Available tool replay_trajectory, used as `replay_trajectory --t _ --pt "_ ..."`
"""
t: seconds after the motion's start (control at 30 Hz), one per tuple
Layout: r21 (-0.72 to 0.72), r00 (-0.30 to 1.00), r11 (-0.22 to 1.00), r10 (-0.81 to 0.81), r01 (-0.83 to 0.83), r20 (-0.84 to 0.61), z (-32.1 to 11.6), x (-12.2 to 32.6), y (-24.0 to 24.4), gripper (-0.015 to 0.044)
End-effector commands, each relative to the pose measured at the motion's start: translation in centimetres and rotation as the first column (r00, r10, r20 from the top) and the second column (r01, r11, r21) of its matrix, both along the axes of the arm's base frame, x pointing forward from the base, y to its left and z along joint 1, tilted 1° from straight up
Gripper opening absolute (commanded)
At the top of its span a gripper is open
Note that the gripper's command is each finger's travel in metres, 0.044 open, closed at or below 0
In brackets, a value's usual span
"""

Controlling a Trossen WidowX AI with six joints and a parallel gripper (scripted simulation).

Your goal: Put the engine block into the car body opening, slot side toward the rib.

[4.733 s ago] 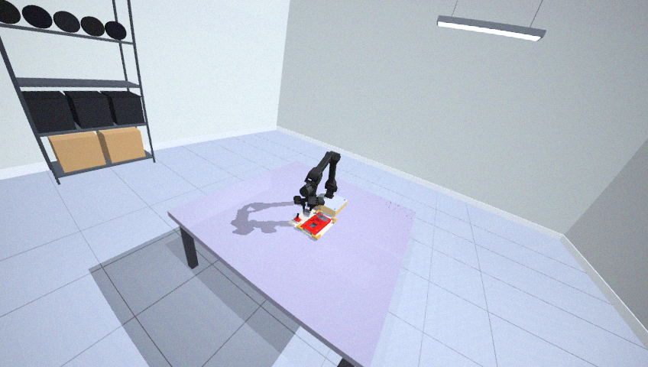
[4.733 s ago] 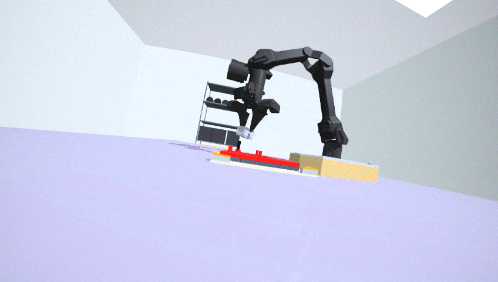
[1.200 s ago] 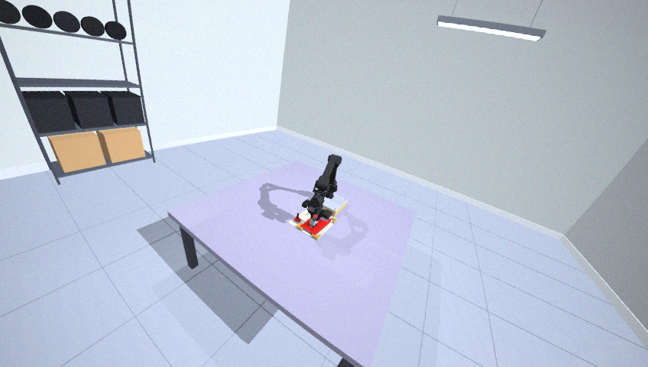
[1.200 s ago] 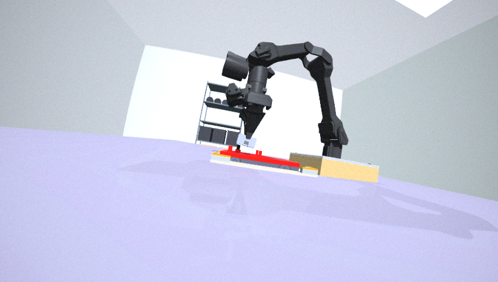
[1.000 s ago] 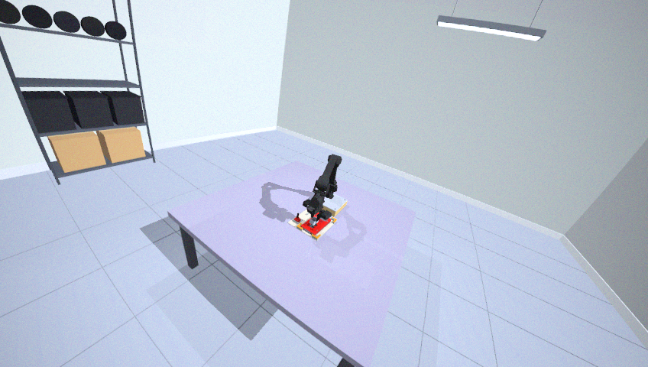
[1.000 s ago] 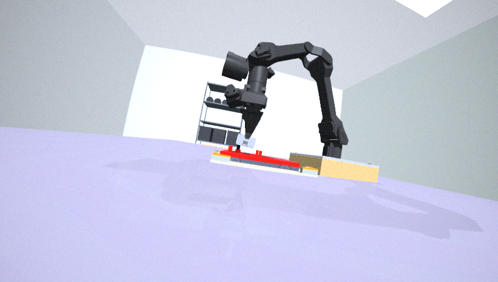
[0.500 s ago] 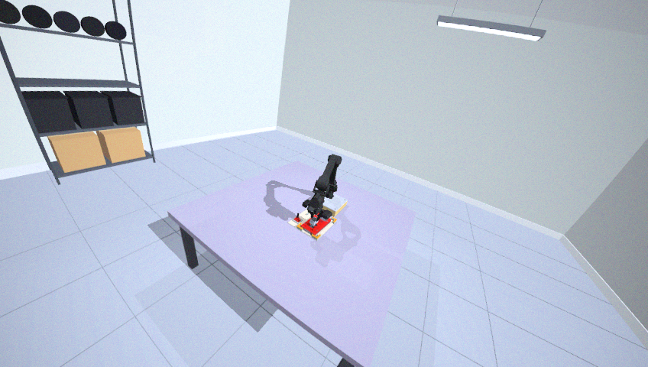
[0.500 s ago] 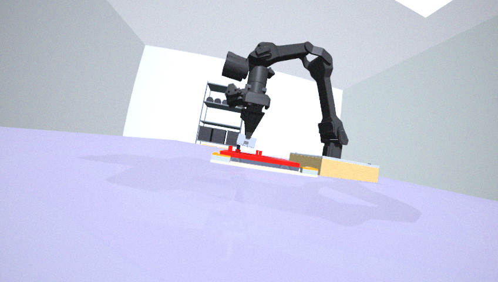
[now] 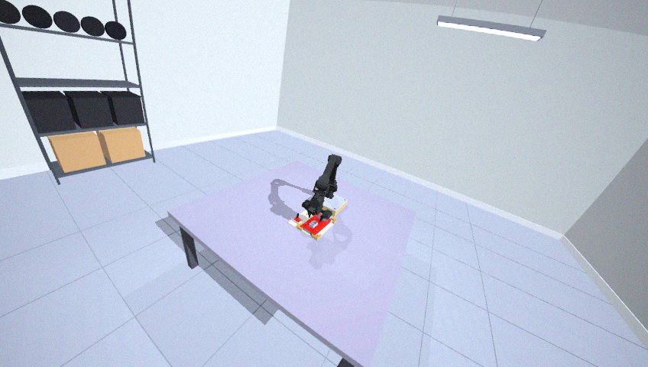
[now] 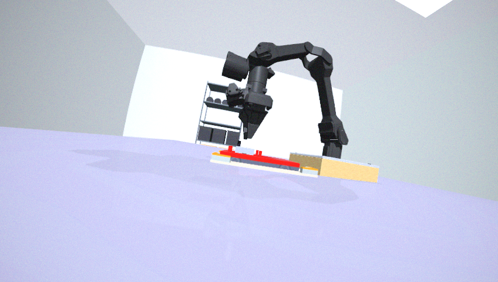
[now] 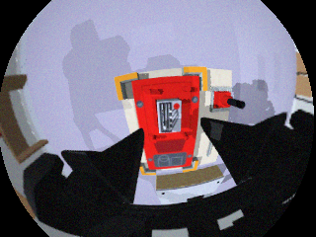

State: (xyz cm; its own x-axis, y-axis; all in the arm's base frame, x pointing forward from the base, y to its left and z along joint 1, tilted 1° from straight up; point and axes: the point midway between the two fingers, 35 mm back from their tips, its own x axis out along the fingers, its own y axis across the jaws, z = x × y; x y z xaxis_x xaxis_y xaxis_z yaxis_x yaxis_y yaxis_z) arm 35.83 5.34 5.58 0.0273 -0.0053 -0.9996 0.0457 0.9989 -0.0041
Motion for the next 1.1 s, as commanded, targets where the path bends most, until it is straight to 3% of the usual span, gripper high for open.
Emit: replay_trajectory --t 0.0,1.07 --pt "0.000 1.000 1.000 -0.006 0.006 0.000 0.0 0.0 0.0 0.0440" --pt "0.003 1.000 1.000 0.024 -0.024 -0.005 -1.2 0.2 -0.1 0.0440"
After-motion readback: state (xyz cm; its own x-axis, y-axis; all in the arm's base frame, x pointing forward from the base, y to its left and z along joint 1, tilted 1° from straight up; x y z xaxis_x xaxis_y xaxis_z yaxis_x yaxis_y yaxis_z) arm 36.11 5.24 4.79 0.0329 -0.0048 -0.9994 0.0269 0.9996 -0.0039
